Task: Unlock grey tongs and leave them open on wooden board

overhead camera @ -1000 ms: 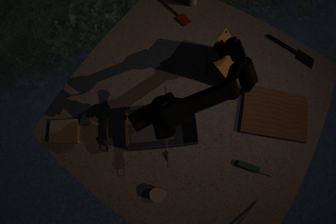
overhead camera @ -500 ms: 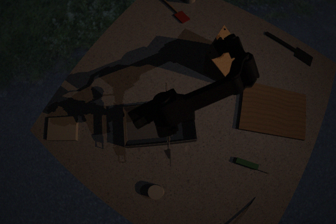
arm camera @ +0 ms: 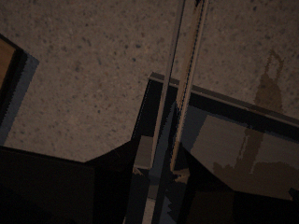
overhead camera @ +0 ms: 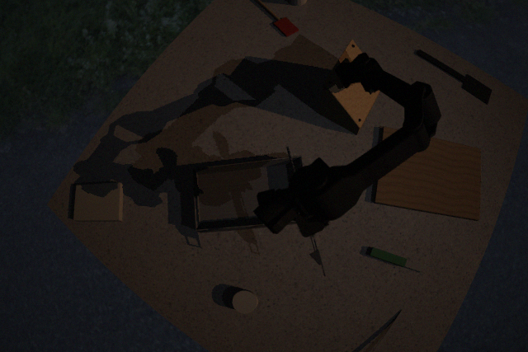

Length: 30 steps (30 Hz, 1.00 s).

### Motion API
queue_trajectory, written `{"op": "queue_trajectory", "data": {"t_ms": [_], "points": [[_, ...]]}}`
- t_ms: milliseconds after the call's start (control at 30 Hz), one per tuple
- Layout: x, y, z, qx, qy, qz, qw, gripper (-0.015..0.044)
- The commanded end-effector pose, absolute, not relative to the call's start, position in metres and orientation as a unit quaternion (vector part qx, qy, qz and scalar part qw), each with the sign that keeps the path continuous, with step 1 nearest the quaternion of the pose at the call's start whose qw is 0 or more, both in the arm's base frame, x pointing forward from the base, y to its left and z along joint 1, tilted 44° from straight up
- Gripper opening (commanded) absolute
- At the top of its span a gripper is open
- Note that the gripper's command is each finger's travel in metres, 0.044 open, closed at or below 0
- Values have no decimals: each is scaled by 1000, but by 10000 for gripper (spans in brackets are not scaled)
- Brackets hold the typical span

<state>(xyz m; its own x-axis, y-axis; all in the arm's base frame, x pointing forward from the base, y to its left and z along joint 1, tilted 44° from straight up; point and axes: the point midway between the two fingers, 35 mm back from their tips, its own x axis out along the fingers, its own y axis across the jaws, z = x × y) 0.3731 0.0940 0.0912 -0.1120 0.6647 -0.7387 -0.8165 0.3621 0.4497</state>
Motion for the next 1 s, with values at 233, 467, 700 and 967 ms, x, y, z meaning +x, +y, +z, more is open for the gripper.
{"op": "queue_trajectory", "data": {"t_ms": [233, 467, 700, 967], "points": [[340, 133, 138, -127, 444, 594, 659, -150], [314, 156, 163, -157, 412, 616, 653, -150], [285, 175, 186, -185, 377, 639, 644, -150], [260, 187, 202, -206, 349, 656, 637, -150]]}}
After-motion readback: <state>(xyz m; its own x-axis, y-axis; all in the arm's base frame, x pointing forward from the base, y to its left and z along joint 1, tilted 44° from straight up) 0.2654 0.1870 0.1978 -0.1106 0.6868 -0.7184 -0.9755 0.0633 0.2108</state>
